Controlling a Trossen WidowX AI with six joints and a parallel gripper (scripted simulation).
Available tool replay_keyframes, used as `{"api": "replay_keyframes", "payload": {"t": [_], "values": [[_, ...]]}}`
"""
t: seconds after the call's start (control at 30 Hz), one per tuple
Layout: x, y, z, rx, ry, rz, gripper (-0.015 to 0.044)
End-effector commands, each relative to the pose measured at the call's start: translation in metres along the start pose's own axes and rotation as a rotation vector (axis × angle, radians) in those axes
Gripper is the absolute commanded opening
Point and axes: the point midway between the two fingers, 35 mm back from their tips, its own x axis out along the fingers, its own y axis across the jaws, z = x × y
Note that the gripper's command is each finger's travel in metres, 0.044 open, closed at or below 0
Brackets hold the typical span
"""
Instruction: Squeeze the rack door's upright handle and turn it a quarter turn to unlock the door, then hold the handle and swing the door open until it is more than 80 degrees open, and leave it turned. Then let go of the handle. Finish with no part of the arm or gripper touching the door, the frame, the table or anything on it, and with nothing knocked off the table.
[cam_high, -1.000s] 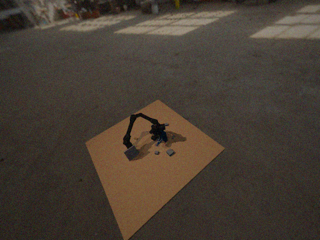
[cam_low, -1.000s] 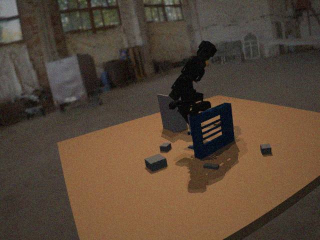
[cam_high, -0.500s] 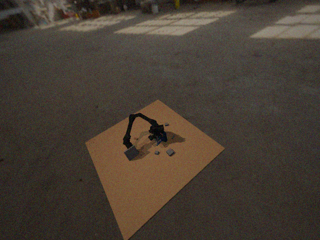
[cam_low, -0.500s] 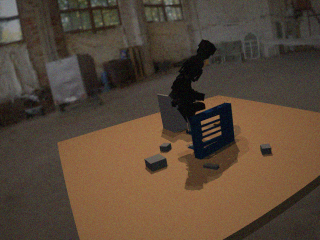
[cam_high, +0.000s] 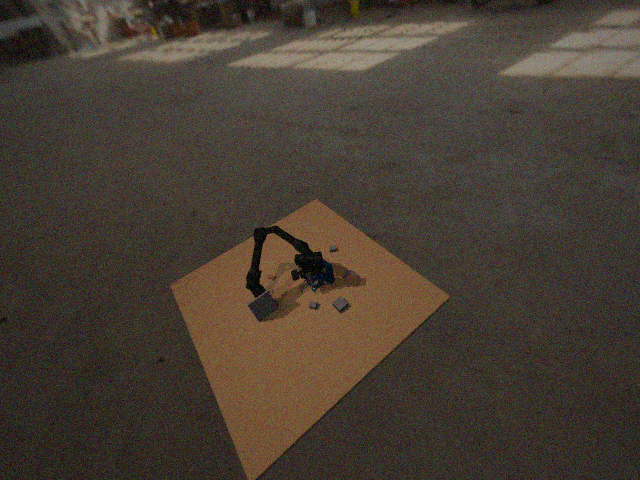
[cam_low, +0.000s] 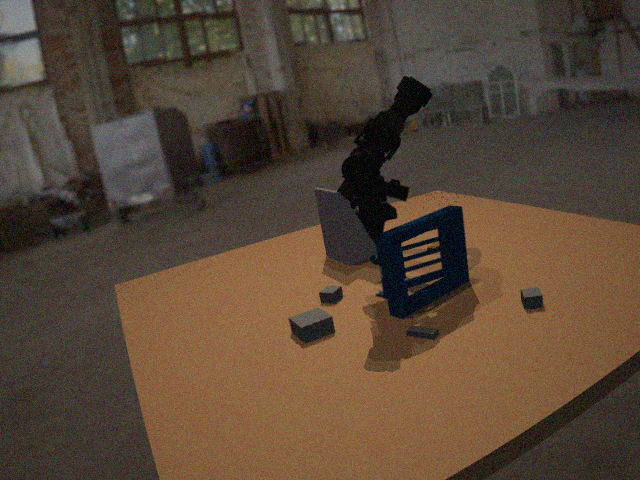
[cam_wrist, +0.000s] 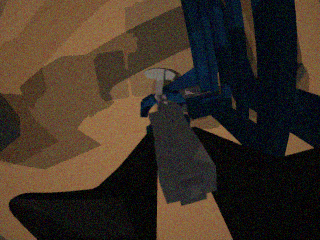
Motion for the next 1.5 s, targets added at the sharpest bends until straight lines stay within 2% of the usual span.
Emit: {"api": "replay_keyframes", "payload": {"t": [0.0, 1.47], "values": [[0.000, 0.008, 0.002, 0.077, 0.002, -0.003, 0.0013], [0.001, 0.095, 0.059, 0.802, 0.000, 0.001, 0.0013]]}}
